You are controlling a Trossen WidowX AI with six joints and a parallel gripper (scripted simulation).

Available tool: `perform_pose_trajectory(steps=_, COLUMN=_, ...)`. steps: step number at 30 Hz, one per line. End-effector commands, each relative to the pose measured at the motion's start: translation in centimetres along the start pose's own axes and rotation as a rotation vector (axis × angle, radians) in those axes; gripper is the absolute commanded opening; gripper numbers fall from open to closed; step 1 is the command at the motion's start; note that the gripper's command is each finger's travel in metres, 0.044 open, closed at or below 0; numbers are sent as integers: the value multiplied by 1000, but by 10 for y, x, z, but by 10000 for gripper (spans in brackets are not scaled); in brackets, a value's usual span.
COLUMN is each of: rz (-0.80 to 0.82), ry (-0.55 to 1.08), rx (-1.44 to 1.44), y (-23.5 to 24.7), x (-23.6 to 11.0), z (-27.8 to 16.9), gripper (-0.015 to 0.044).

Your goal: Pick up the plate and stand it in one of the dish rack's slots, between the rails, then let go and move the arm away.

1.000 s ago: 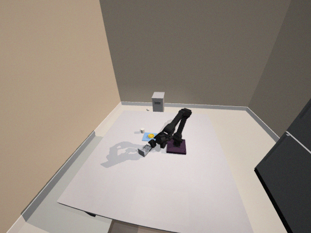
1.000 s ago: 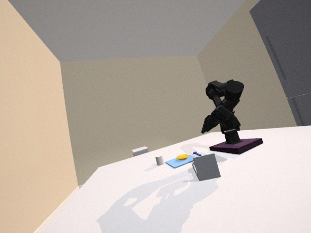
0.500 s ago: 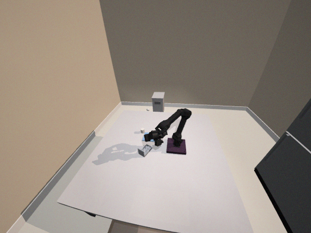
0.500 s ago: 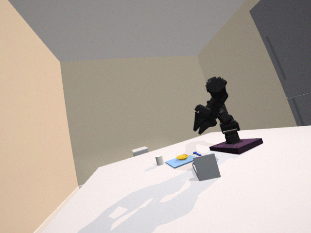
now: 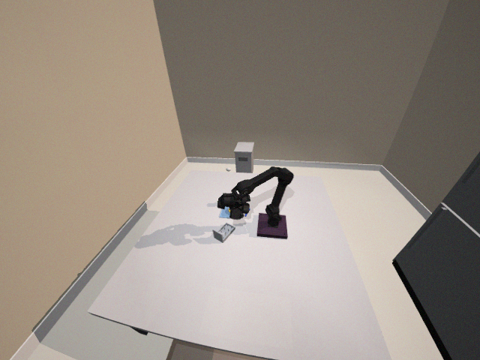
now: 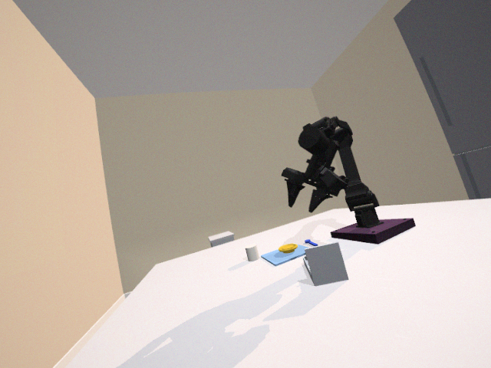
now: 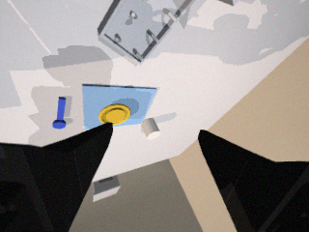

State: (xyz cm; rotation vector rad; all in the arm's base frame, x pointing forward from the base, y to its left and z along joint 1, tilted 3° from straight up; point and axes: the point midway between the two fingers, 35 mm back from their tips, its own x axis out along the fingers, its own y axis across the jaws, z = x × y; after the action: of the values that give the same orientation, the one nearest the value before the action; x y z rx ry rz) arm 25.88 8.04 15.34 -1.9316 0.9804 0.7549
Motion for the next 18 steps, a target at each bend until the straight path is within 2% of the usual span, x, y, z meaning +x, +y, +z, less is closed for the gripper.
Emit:
perform_pose_trajectory(steps=1, rz=57, ry=-13, rx=107, y=-2, x=5, z=-7, gripper=400)
perform_pose_trajectory(steps=18, rz=272, ry=-38, rx=598, y=-12, x=19, z=-47, gripper=400)
